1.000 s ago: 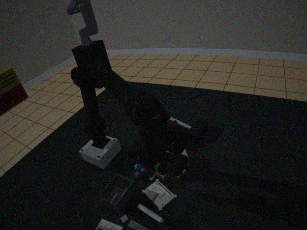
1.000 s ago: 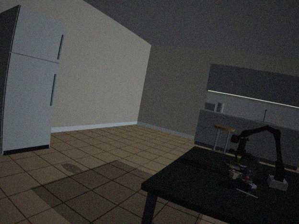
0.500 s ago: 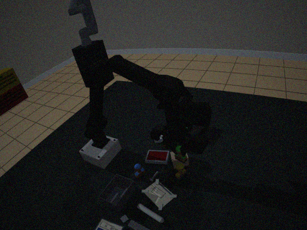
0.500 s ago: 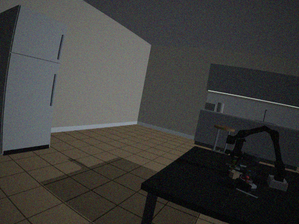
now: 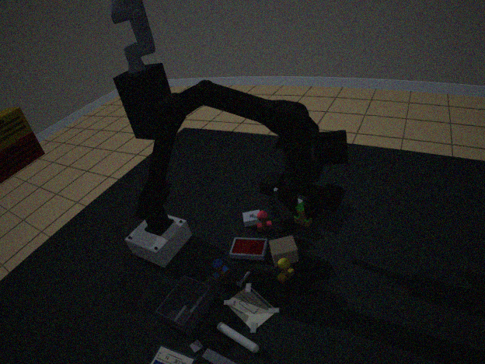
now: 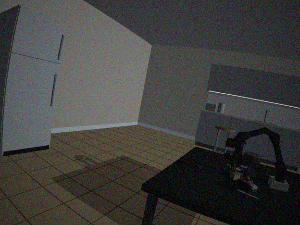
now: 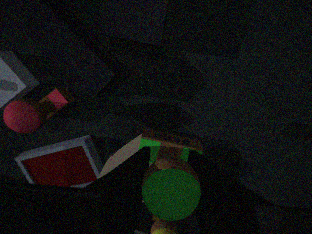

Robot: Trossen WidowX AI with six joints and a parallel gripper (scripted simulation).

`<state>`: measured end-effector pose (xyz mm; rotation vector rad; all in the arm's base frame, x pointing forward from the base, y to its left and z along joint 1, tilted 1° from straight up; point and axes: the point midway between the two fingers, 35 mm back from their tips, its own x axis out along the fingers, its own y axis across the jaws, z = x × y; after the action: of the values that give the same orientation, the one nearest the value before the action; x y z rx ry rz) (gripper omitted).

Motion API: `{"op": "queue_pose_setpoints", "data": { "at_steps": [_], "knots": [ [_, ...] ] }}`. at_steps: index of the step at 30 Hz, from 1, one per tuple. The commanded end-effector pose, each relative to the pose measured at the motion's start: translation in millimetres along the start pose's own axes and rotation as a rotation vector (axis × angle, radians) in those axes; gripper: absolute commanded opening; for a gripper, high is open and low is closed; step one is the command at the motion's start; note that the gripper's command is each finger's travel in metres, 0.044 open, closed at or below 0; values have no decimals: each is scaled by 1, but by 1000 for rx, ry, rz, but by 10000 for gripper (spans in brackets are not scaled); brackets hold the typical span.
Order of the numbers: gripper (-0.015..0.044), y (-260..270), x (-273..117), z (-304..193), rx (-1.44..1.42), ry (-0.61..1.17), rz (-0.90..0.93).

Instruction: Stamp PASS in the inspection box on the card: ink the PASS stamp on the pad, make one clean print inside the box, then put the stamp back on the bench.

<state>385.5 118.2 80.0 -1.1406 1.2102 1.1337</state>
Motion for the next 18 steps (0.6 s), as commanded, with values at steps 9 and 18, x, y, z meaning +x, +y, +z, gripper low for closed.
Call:
{"op": "queue_pose_setpoints", "data": {
  "at_steps": [9, 18],
  "knots": [
    [0, -2, 11, 5, 13, -3, -2],
    [0, -2, 26, 6, 13, -3, -2]
  ]
}}
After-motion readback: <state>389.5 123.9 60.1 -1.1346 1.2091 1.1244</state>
